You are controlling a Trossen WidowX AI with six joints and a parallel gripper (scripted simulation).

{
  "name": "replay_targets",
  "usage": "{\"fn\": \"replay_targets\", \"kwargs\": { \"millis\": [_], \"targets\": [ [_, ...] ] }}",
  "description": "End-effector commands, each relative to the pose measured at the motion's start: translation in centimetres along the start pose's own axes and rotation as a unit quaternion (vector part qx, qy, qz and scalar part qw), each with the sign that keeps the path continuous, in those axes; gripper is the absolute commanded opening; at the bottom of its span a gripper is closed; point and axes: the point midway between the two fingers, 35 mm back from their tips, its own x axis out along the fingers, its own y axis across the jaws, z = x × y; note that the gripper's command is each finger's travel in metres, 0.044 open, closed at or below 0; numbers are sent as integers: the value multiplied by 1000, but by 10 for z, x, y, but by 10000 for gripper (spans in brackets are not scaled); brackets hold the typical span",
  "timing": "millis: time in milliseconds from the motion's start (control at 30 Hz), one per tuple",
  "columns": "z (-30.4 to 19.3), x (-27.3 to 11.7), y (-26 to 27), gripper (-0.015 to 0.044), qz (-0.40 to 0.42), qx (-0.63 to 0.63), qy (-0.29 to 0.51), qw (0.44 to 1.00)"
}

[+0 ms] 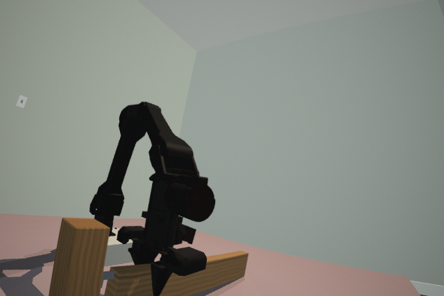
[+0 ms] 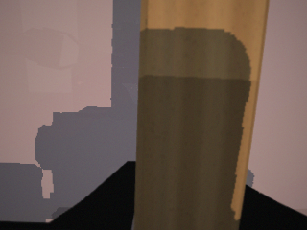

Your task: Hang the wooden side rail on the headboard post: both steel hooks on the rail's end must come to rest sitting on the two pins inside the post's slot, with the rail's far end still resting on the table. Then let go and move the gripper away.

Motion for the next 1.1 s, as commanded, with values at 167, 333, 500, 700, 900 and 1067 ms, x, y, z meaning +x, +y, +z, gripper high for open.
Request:
{"fn": "replay_targets", "kwargs": {
  "millis": [167, 333, 500, 700, 900, 1067],
  "targets": [
    [-2, -3, -2, 0, -3, -2, 2, 1000],
    [-2, -4, -3, 0, -3, -2, 2, 1000],
    [-3, -3, -3, 0, -3, -2, 2, 1000],
    [-4, -3, -3, 0, -3, -2, 2, 1000],
    [-4, -4, -3, 0, -3, -2, 3, 1000],
    [-5, -4, -3, 0, -3, -2, 3, 1000]
  ]
}}
